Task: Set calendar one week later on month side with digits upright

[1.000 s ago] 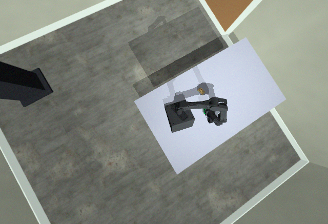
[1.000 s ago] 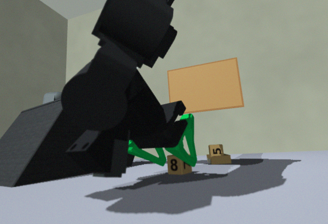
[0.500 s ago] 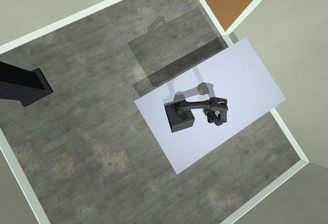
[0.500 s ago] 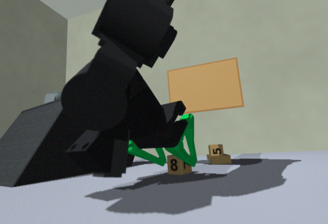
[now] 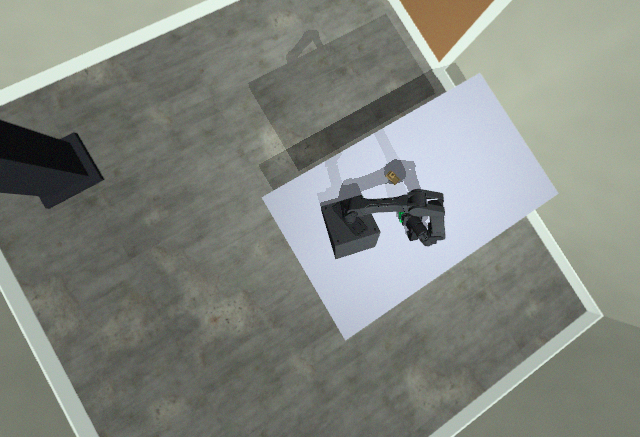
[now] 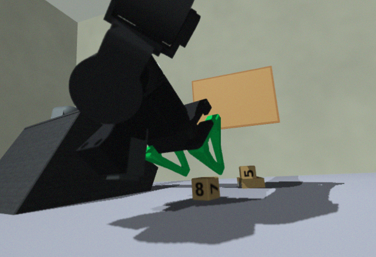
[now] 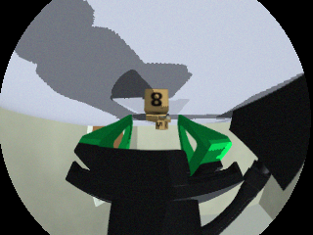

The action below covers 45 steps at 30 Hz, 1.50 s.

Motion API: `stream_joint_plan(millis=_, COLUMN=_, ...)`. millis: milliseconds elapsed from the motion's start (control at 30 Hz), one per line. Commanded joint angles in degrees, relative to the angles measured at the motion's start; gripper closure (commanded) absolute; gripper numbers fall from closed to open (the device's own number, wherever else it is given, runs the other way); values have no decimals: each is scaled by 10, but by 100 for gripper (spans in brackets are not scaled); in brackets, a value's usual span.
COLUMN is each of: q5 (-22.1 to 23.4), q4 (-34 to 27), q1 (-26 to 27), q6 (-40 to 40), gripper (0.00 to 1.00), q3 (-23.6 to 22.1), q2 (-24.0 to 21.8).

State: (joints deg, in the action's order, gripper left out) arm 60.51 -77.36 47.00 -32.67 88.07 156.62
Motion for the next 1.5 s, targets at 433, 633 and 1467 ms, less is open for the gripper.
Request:
stream_joint_plan(millis=433, q5=-30, q4=-109, q1=40, q6=38, gripper=36, q3=36, q2=-57)
stream_joint_plan(millis=633, q5=-32, q4=-114, q1=41, q6=40, gripper=36, q3=36, q2=-58)
stream_joint_plan(millis=1467, q5=-127, q4=114, q1=-9, q6=-193, gripper=36, q3=-105, q2=-225)
